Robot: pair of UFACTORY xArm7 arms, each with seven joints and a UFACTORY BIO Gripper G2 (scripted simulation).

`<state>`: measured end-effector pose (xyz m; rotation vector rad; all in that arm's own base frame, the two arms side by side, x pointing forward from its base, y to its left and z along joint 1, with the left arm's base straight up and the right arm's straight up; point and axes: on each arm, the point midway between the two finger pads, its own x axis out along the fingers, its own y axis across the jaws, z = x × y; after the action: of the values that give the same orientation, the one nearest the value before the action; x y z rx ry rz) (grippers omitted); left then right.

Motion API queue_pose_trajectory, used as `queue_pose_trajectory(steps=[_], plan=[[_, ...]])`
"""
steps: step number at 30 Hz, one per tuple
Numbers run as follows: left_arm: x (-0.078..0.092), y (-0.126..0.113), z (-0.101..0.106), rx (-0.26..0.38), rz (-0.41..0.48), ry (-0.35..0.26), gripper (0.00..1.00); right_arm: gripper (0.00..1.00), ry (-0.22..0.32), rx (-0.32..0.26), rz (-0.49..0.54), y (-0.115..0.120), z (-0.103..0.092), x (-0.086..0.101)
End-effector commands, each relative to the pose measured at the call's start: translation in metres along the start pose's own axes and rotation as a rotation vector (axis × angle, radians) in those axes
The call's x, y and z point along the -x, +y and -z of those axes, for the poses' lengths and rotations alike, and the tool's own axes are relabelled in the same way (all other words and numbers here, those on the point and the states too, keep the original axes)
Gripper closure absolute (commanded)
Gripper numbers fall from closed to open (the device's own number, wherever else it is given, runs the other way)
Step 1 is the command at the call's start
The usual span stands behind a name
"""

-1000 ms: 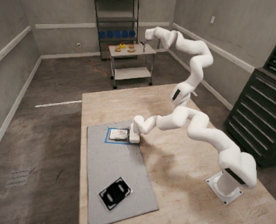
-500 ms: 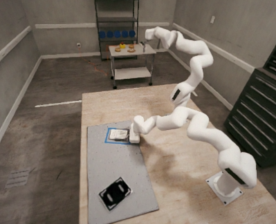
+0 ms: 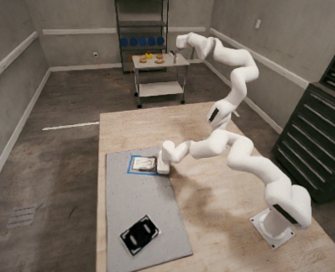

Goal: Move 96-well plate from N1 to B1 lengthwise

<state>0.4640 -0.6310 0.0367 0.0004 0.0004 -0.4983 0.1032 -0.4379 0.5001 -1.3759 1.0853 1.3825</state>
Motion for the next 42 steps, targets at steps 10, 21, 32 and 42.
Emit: queue_pose_trajectory(steps=[10,21,32,42], plan=[[-0.0014,-0.0008,-0.0015,0.003,0.0,-0.005,1.0,0.0,0.004,0.0,0.0,0.0,0.0,0.0018],[-0.0014,-0.0008,0.0,0.003,0.0,-0.005,1.0,0.0,0.004,0.0,0.0,0.0,0.0,0.0018],[-0.0014,-0.0008,0.0015,0.003,0.0,-0.005,1.0,0.0,0.004,0.0,0.0,0.0,0.0,0.0018],[-0.0014,-0.0009,0.002,0.003,0.0,-0.005,0.63,0.0,0.004,0.0,0.0,0.0,0.0,0.0018]])
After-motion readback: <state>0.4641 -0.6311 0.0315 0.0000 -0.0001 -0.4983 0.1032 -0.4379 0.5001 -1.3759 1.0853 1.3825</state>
